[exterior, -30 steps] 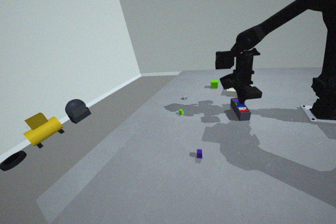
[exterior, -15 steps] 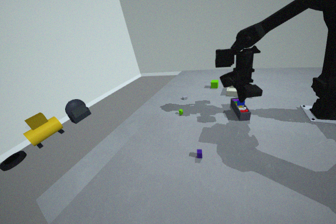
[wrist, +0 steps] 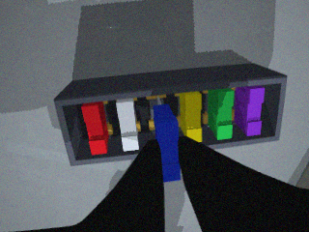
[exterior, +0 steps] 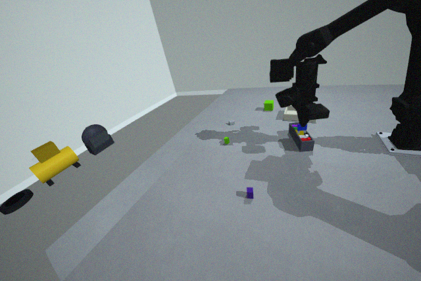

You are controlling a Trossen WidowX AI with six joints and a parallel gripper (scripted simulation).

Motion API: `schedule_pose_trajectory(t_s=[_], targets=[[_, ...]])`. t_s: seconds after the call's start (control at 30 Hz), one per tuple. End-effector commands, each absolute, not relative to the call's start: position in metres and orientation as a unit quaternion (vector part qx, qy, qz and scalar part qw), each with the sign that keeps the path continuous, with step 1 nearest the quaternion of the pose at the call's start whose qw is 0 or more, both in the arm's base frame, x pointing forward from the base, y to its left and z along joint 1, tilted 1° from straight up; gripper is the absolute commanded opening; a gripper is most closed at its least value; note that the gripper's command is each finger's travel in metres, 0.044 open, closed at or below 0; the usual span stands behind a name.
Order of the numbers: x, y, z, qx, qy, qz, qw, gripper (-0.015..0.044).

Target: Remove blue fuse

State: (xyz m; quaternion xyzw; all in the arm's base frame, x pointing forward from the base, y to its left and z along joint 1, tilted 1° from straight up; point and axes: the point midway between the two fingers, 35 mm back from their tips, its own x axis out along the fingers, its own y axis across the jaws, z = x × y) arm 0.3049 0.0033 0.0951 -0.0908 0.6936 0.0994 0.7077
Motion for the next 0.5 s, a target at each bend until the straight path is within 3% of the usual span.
schedule_pose_trajectory(t_s=[0.0,0.47], targets=[[0.305,0.003,0.098,-0.091,0.694,0.099,0.707,0.0000],[0.304,0.003,0.112,-0.091,0.694,0.098,0.707,0.0000]])
